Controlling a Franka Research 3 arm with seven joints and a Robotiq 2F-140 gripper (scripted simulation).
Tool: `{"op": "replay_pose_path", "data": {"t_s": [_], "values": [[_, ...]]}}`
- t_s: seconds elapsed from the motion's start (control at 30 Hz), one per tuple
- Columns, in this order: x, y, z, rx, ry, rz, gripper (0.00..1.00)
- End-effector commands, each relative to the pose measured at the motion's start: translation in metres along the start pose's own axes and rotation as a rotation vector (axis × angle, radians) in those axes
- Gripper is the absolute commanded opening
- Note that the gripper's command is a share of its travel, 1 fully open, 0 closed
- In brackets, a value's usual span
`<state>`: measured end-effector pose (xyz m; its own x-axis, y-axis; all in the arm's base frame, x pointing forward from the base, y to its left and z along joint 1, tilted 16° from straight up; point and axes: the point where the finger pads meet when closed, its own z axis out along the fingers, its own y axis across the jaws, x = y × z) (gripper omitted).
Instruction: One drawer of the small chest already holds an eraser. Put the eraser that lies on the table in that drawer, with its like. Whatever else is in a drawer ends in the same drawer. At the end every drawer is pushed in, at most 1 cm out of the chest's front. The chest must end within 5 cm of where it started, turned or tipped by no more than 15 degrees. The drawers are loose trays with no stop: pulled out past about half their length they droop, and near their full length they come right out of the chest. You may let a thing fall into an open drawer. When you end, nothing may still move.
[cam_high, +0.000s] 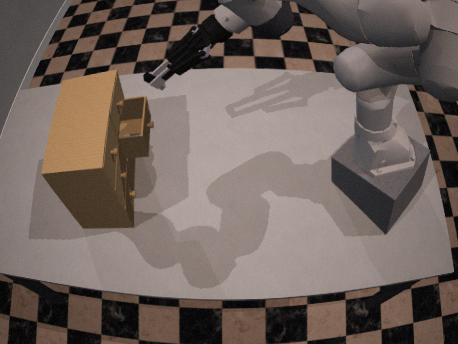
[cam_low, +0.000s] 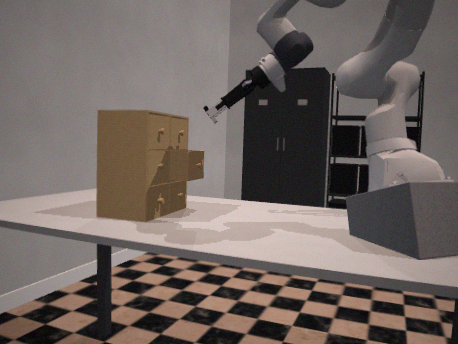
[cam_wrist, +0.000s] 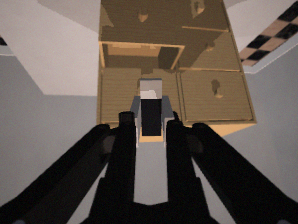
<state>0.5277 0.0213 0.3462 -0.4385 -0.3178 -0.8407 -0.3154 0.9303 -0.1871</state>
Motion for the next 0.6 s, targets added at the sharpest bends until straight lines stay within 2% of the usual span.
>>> {"op": "replay_pose_path", "data": {"t_s": [0.0,0.33,0.37,0.57], "values": [[-0.001,0.000,0.000,0.003,-0.008,-0.028,0.11],[-0.001,0.000,0.000,0.003,-0.008,-0.028,0.11],[0.014,-0.007,-0.005,0.041,-0.040,-0.012,0.11],[0.014,-0.007,-0.005,0.041,-0.040,-0.012,0.11]]}}
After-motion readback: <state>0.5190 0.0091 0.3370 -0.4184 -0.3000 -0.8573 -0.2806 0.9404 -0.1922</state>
